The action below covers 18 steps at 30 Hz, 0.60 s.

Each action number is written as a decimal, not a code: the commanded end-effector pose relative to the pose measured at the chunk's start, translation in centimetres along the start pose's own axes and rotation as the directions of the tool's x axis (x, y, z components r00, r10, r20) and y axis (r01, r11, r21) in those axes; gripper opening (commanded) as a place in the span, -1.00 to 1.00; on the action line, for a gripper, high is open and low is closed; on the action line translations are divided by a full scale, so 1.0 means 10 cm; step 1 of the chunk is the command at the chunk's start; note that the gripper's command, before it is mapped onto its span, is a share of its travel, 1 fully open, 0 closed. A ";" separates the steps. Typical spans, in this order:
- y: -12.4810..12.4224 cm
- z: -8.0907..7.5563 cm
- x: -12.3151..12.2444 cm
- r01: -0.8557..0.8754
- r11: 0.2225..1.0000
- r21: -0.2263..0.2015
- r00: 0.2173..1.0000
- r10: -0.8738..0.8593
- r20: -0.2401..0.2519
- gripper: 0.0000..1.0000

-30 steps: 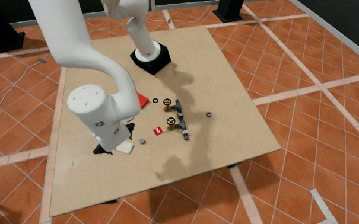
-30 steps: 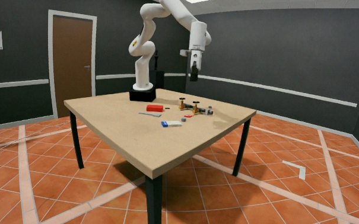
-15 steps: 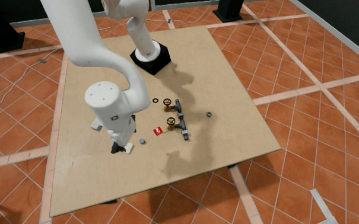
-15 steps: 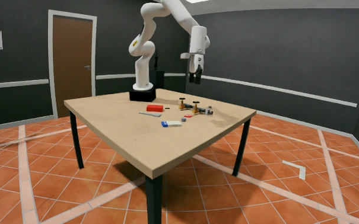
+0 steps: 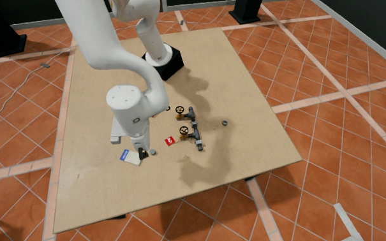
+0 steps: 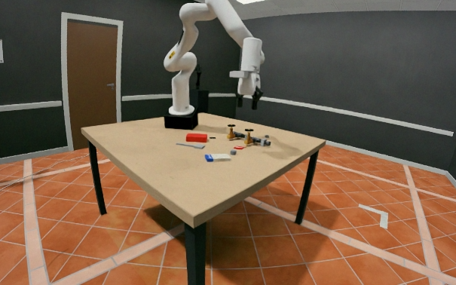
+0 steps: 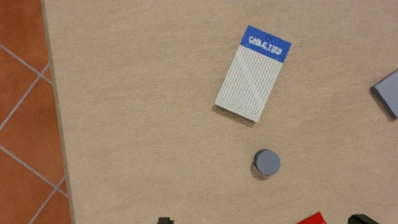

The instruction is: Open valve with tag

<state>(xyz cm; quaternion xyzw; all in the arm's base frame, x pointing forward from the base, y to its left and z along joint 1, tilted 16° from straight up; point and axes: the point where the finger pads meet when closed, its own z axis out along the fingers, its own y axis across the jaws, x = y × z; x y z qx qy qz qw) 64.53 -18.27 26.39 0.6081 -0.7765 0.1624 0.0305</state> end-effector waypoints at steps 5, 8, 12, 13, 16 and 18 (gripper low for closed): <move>0.13 0.05 -0.14 0.254 0.967 0.002 0.967 -0.254 0.014 1.00; 0.19 0.08 -0.19 0.342 0.940 0.003 0.940 -0.342 0.015 1.00; 0.26 0.11 -0.26 0.452 0.892 0.005 0.892 -0.452 0.017 1.00; 0.28 0.11 -0.27 0.478 0.878 0.005 0.878 -0.478 0.017 1.00; 0.33 0.14 -0.32 0.555 0.832 0.007 0.832 -0.555 0.018 1.00; 0.33 0.14 -0.32 0.555 0.832 0.007 0.832 -0.555 0.018 1.00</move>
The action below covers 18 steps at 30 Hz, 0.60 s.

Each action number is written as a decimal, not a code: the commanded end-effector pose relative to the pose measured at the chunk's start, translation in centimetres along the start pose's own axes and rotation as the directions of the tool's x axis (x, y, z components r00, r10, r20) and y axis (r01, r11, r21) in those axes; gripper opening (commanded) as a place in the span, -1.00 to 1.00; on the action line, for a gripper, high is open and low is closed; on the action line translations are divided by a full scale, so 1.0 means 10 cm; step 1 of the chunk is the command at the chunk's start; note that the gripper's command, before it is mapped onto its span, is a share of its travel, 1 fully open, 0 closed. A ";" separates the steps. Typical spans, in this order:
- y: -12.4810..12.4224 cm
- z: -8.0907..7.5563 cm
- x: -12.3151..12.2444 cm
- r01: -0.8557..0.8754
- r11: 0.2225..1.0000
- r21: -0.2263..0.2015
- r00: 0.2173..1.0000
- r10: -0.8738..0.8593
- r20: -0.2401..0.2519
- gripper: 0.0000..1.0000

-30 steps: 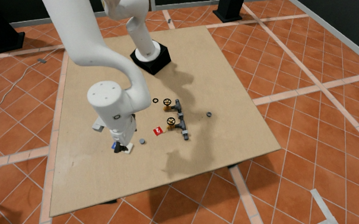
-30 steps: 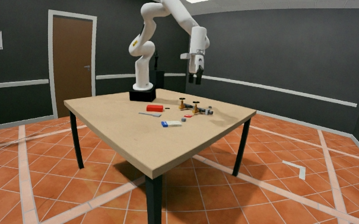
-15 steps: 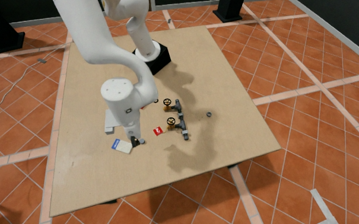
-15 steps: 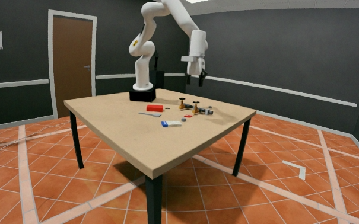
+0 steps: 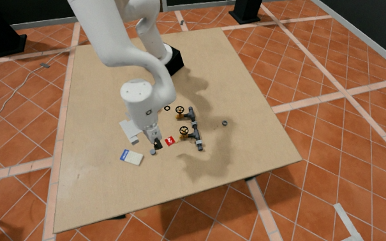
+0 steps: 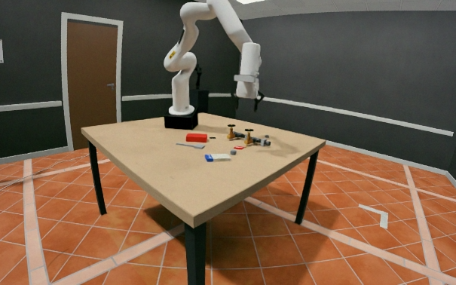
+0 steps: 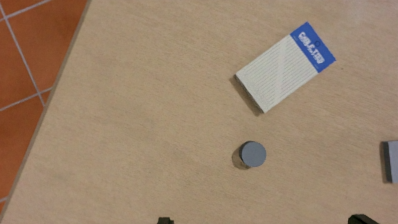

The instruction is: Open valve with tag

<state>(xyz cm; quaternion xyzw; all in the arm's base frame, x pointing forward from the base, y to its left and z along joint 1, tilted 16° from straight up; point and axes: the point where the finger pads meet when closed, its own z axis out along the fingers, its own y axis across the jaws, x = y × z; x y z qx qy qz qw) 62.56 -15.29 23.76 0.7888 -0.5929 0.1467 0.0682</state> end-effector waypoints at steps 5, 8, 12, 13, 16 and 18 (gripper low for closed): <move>0.06 0.05 -0.19 0.250 0.968 0.008 0.968 -0.250 0.014 1.00; 0.09 0.07 -0.26 0.335 0.942 0.010 0.942 -0.335 0.015 1.00; 0.12 0.10 -0.35 0.443 0.897 0.014 0.896 -0.443 0.017 1.00; 0.13 0.10 -0.37 0.469 0.883 0.015 0.883 -0.469 0.017 1.00; 0.15 0.12 -0.41 0.519 0.855 0.017 0.854 -0.519 0.017 1.00; 0.18 0.13 -0.47 0.581 0.813 0.019 0.813 -0.582 0.018 1.00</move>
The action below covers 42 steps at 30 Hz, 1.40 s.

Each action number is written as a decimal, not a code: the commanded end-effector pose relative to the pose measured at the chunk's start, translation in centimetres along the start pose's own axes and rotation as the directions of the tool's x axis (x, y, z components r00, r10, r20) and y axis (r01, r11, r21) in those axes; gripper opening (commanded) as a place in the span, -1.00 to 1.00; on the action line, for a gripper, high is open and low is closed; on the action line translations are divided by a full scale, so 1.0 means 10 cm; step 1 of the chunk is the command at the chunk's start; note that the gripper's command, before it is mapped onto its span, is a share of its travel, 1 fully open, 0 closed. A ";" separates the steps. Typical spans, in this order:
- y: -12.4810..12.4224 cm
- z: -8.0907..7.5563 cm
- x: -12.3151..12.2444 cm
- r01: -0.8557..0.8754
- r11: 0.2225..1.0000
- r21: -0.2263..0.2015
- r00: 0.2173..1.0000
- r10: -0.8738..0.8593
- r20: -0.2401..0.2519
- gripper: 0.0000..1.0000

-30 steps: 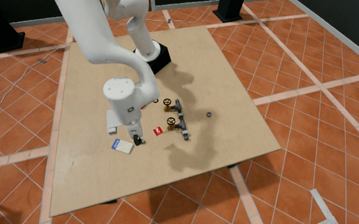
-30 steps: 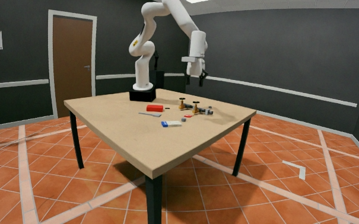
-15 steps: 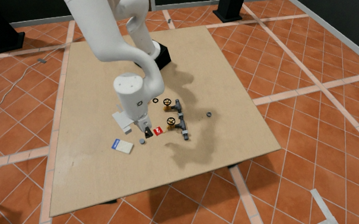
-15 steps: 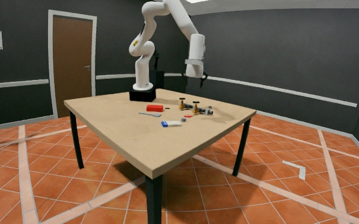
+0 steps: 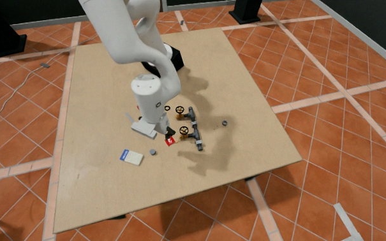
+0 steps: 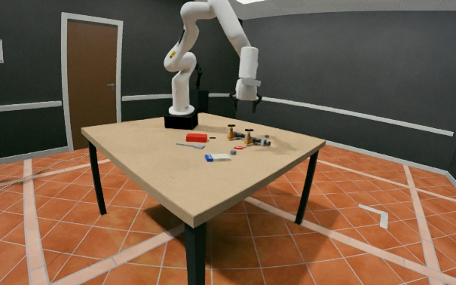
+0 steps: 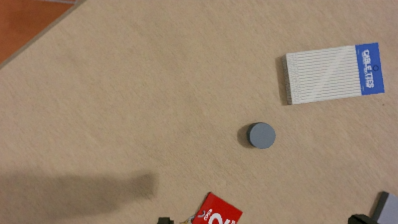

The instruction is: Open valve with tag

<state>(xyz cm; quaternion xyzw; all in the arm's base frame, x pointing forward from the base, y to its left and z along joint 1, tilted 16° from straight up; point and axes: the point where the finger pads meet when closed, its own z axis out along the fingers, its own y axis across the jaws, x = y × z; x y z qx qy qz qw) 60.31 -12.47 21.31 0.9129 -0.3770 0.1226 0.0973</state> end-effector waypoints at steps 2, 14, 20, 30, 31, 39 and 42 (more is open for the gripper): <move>-0.02 0.03 -0.13 0.167 0.986 0.012 0.986 -0.167 0.010 1.00; -0.03 0.10 -0.42 0.486 0.874 0.025 0.874 -0.486 0.011 1.00; -0.03 0.12 -0.52 0.584 0.811 0.030 0.811 -0.585 0.010 1.00; -0.03 0.14 -0.57 0.629 0.777 0.033 0.777 -0.630 0.009 1.00; -0.03 0.14 -0.57 0.629 0.777 0.033 0.777 -0.630 0.009 1.00; -0.03 0.14 -0.57 0.629 0.777 0.033 0.777 -0.630 0.009 1.00; -0.03 0.14 -0.57 0.629 0.777 0.033 0.777 -0.630 0.009 1.00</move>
